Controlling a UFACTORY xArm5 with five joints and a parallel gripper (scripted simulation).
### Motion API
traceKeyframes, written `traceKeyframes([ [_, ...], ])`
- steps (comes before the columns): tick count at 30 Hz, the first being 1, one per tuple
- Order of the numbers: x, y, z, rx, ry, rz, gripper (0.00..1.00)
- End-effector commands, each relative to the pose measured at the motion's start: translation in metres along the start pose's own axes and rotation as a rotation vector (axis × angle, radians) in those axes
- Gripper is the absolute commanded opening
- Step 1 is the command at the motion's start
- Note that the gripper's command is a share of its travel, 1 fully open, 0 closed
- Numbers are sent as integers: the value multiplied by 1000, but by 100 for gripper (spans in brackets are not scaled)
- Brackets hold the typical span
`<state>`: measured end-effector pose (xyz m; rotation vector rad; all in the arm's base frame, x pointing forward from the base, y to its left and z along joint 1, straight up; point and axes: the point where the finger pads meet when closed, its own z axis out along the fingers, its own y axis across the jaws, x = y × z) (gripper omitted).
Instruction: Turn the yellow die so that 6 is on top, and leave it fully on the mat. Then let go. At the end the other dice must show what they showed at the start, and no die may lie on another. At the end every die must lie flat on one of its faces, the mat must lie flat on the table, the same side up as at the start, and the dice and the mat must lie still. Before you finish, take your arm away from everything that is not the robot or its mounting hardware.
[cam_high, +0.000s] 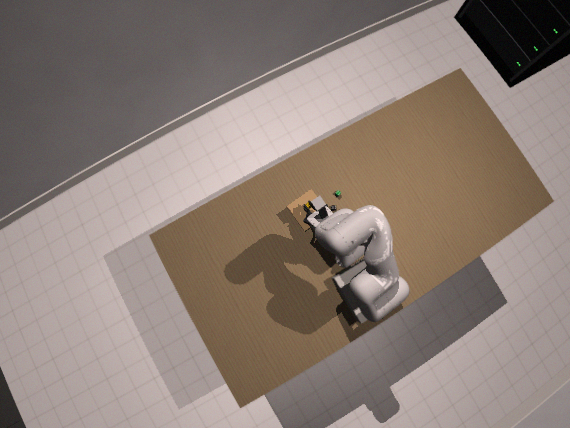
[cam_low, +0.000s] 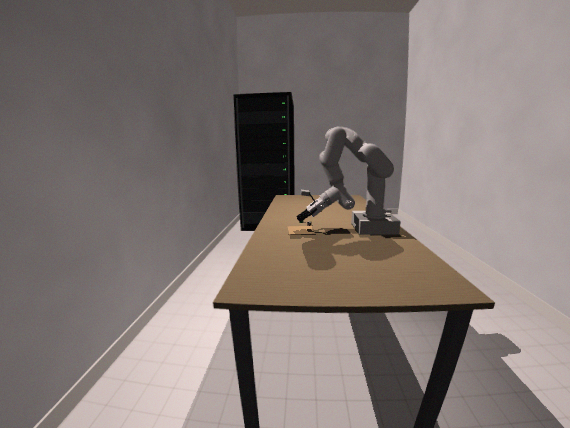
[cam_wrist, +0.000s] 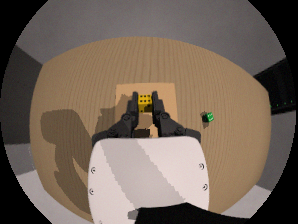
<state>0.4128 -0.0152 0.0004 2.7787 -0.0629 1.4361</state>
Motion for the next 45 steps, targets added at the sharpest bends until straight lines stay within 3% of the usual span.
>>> traceKeyframes([
  [1, -14, 0, 12, 0, 5, 0, 15],
  [12, -28, 0, 21, 0, 5, 0, 15],
  [45, -29, 0, 22, 0, 5, 0, 15],
])
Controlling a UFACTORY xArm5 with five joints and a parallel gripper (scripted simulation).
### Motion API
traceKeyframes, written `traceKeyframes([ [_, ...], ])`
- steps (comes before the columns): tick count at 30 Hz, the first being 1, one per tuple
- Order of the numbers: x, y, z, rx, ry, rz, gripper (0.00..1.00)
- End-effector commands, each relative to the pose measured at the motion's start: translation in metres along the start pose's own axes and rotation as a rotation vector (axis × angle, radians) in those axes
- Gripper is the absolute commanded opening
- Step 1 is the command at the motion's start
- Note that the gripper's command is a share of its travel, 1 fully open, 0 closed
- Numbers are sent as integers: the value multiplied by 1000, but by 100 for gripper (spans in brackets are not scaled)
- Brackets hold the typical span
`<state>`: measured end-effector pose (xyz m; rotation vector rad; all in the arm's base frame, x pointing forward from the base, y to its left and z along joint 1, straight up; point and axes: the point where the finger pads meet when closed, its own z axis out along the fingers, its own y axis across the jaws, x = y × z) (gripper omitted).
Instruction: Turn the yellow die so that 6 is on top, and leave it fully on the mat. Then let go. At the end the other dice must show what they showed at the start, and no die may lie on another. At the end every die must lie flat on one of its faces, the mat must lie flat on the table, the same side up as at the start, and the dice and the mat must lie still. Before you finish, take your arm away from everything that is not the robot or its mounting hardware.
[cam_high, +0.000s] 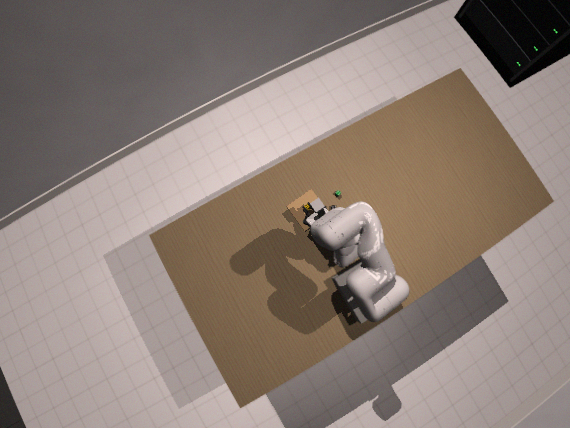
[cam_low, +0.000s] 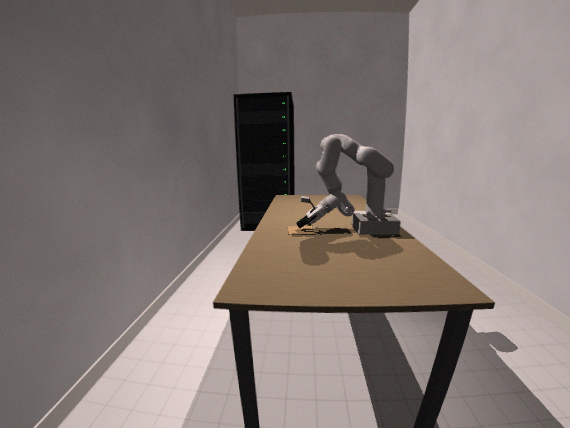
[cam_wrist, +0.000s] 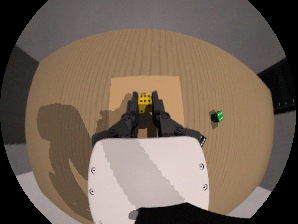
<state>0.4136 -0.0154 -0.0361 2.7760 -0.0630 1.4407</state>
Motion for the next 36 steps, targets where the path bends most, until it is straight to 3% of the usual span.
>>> traceKeyframes([
  [1, 1, 0, 0, 0, 2, 0, 15],
  [36, -8, 0, 6, 1, 2, 0, 15],
])
